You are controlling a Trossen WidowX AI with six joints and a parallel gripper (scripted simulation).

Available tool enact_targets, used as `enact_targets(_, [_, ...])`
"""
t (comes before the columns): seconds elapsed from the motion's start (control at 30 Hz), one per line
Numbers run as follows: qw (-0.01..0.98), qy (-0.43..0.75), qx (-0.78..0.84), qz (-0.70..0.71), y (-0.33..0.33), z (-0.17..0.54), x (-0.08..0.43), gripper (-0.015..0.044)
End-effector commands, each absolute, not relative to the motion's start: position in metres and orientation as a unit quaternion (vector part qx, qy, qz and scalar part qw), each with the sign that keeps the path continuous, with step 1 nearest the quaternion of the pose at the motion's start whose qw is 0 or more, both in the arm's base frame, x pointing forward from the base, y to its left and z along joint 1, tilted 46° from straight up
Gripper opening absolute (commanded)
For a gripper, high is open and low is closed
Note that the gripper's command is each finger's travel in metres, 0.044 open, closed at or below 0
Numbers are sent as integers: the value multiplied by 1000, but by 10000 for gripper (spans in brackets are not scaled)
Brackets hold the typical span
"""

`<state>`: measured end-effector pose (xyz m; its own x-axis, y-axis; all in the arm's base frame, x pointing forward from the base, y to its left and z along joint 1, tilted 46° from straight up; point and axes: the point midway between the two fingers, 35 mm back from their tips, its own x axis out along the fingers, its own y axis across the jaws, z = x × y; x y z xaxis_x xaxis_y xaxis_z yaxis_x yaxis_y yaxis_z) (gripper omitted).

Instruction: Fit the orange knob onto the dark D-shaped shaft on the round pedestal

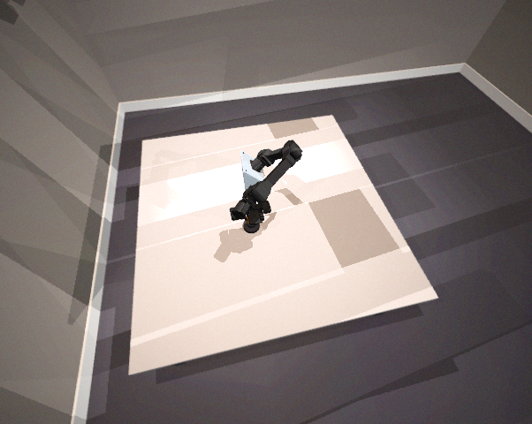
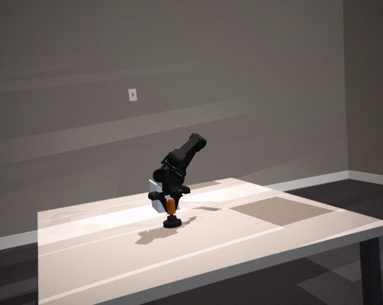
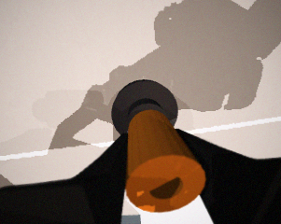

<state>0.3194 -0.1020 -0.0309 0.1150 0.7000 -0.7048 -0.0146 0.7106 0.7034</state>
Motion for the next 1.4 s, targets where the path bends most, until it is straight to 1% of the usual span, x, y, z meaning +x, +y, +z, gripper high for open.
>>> enact_targets(0.0, [688, 617, 291, 247, -102, -31, 319, 0])
enact_targets(0.17, [682, 622, 304, 235, -102, -32, 319, 0])
enact_targets(0.8, [700, 606, 260, 275, -93, -42, 319, 0])
enact_targets(1.13, [699, 606, 265, 271, -93, -40, 321, 0])
enact_targets(1.37, [699, 606, 265, 271, -93, -40, 321, 184])
